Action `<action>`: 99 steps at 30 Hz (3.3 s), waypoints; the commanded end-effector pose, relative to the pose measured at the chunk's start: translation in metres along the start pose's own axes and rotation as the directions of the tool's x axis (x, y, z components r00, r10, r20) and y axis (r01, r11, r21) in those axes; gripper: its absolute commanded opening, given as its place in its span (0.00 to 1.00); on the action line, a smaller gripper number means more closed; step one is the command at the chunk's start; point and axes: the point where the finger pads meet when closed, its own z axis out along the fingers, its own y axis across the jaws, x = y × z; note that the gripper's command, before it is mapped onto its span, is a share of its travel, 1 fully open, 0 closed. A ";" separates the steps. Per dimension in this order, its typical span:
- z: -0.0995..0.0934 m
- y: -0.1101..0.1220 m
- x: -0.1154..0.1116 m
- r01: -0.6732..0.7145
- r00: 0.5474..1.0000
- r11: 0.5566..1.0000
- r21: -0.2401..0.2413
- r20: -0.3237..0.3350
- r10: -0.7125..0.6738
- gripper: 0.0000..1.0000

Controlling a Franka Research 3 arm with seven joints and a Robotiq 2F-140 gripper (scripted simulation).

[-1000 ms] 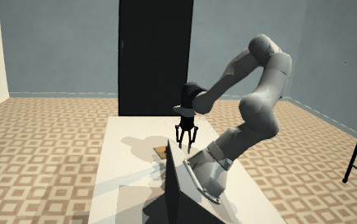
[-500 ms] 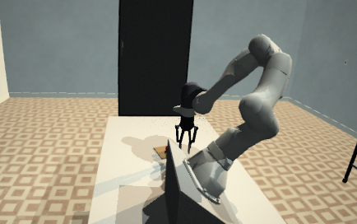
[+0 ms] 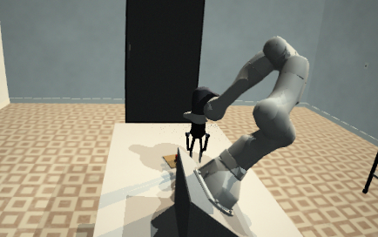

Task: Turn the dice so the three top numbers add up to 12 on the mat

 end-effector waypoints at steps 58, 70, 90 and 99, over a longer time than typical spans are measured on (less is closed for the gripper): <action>0.035 -0.002 0.000 -0.001 1.000 1.000 0.003 -0.002 0.001 0.28; 0.035 -0.002 0.000 -0.001 1.000 1.000 0.003 -0.002 0.001 0.16; 0.035 -0.002 0.000 -0.001 1.000 1.000 0.003 -0.002 0.001 0.16; 0.035 -0.002 0.000 -0.001 1.000 1.000 0.003 -0.002 0.001 0.16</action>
